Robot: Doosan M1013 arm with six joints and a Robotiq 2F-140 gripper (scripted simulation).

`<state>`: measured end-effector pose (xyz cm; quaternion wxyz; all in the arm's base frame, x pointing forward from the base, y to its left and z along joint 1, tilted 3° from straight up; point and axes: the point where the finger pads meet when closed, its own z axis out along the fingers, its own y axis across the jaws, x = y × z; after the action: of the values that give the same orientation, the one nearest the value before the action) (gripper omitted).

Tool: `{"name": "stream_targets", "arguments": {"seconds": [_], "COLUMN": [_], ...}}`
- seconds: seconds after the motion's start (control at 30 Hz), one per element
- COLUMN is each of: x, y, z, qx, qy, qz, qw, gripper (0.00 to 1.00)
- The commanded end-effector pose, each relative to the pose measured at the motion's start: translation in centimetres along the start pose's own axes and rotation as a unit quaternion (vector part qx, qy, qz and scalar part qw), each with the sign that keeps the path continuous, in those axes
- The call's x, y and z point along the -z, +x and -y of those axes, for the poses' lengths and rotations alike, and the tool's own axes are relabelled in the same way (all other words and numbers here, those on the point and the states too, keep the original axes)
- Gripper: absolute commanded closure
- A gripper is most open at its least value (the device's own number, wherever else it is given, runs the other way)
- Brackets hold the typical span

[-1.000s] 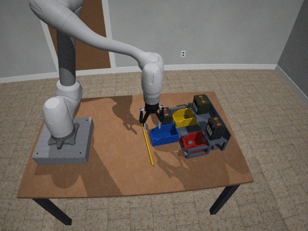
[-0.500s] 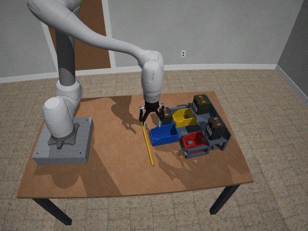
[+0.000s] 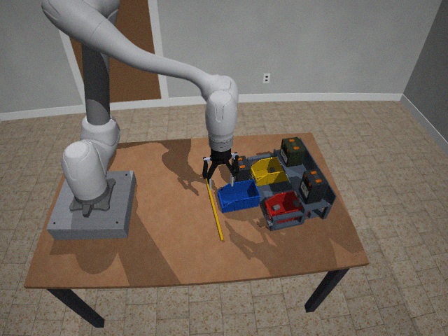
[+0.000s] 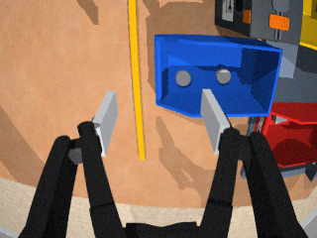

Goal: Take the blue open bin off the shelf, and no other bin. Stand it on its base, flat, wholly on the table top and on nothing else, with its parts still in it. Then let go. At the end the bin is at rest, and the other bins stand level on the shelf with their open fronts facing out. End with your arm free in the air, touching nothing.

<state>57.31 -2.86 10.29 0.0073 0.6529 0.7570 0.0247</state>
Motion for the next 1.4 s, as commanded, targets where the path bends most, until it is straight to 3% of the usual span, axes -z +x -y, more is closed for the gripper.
{"name": "stream_targets", "arguments": {"seconds": [0.0, 1.37], "x": [0.0, -0.67], "y": [0.0, 0.01], "z": [0.0, 0.0], "qx": [0.0, 0.0], "qy": [0.0, 0.0], "qz": [0.0, 0.0], "qw": [1.0, 1.0], "gripper": [0.43, 0.43]}}
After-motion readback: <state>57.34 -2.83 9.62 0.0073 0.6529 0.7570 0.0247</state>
